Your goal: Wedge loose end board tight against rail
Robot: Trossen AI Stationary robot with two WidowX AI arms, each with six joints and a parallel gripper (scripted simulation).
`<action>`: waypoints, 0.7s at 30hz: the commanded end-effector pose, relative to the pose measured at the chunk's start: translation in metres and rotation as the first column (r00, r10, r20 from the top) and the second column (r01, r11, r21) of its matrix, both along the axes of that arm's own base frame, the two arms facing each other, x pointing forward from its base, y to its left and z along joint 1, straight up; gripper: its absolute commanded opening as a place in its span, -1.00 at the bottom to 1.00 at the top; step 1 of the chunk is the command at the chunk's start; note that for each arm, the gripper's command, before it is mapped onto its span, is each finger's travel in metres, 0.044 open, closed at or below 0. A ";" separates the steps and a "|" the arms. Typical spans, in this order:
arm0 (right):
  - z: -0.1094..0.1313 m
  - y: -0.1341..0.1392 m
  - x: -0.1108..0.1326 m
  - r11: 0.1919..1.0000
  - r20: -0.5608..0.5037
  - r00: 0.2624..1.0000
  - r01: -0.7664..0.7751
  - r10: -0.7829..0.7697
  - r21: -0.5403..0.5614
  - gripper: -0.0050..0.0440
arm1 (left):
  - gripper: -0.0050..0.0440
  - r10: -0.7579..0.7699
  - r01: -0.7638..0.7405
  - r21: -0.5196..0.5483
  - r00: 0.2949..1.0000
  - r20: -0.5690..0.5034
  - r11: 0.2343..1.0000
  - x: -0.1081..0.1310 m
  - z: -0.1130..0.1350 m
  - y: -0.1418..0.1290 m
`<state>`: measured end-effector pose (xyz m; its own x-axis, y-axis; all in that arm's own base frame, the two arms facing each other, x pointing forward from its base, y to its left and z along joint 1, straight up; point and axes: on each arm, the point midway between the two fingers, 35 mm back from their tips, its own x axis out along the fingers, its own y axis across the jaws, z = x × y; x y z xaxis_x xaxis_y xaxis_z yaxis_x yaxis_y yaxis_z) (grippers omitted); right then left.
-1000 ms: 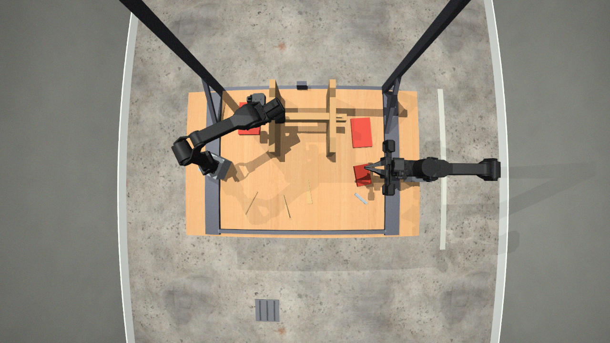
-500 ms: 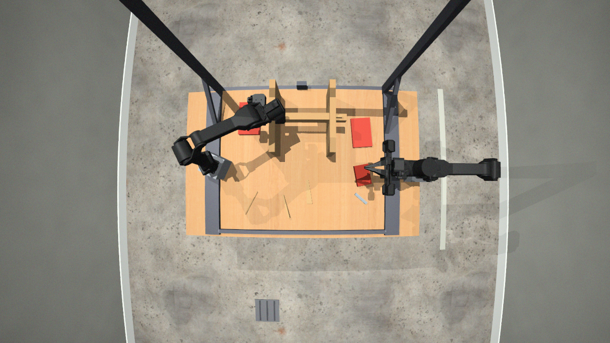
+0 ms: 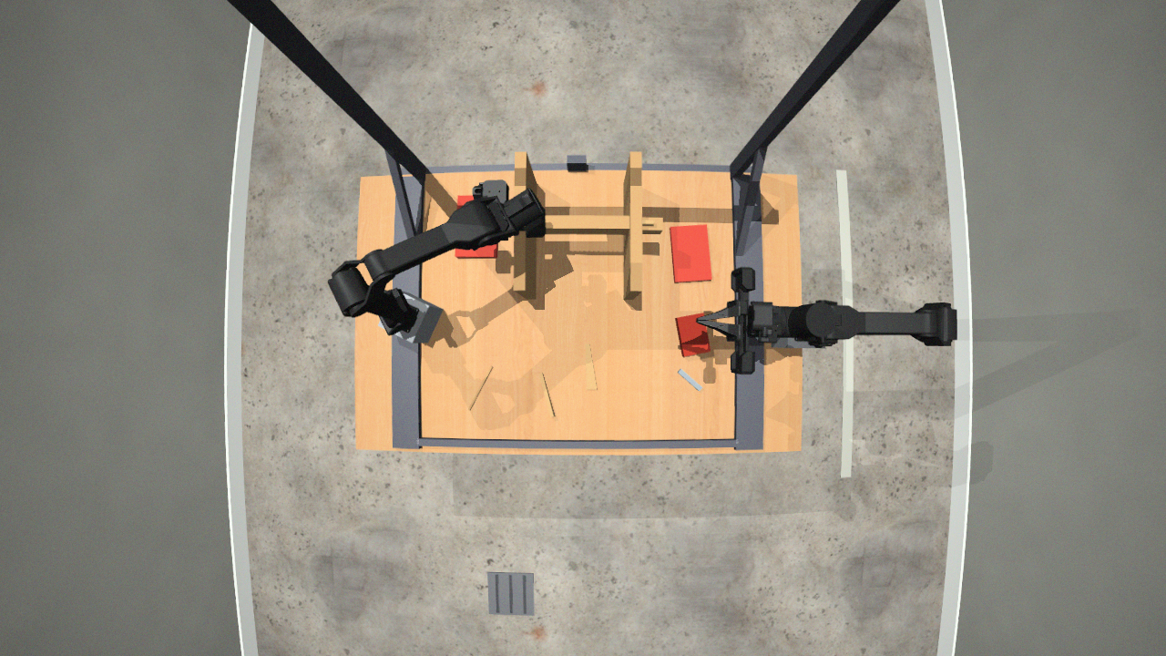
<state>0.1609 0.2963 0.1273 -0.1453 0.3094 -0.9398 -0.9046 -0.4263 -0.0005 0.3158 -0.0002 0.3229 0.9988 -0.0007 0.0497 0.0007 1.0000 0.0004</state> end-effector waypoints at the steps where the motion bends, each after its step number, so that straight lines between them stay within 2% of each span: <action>1: -0.014 -0.005 -0.002 0.999 -0.018 1.000 0.001 -0.002 -0.045 -1.00 | -1.00 -0.001 0.001 0.000 1.000 0.028 1.000 -0.001 0.013 0.000; 21: -0.032 -0.012 -0.005 0.995 -0.046 0.999 0.000 -0.005 -0.101 -1.00 | -1.00 -0.001 0.001 0.000 1.000 0.028 1.000 -0.001 0.013 0.000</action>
<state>0.1608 0.2963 0.1268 -0.1455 0.3095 -0.9397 -0.9046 -0.4262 -0.0003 0.3158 -0.0002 0.3229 0.9988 -0.0007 0.0497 0.0007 1.0000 0.0004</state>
